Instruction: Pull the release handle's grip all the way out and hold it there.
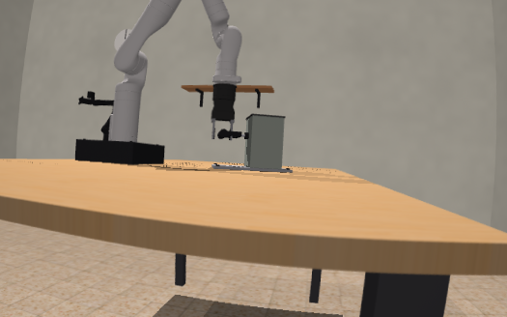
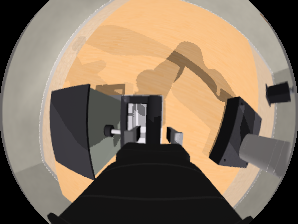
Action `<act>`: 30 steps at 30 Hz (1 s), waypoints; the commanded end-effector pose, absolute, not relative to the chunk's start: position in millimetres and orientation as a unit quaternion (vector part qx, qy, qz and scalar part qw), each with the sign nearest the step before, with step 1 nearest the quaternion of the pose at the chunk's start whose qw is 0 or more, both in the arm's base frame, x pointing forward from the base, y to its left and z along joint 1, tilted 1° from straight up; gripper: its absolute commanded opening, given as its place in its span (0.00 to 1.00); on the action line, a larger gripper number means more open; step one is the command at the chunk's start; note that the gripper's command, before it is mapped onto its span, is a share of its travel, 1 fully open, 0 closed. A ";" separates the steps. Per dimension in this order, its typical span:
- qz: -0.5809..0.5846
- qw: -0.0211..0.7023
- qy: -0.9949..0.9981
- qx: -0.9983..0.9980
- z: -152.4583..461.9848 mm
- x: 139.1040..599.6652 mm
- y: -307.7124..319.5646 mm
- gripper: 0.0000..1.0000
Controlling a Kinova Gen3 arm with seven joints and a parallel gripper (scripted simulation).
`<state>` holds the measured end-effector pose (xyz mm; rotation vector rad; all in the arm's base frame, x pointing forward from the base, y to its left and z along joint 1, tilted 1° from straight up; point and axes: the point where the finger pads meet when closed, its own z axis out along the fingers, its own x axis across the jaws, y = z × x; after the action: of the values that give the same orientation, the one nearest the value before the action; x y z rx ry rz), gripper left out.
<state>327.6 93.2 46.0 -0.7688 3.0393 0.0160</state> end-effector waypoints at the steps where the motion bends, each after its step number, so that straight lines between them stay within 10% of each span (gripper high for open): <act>1: 0.005 0.004 0.969 -0.245 46.4 328.0 93.4 0.96; 25: 0.005 0.004 0.969 -0.245 46.4 328.0 93.4 0.96; 26: 0.005 0.004 0.969 -0.245 46.4 328.0 93.4 0.00; 30: 0.005 0.004 0.969 -0.245 46.4 328.0 93.4 0.00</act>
<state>327.6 93.2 46.0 -0.7689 3.0393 0.0160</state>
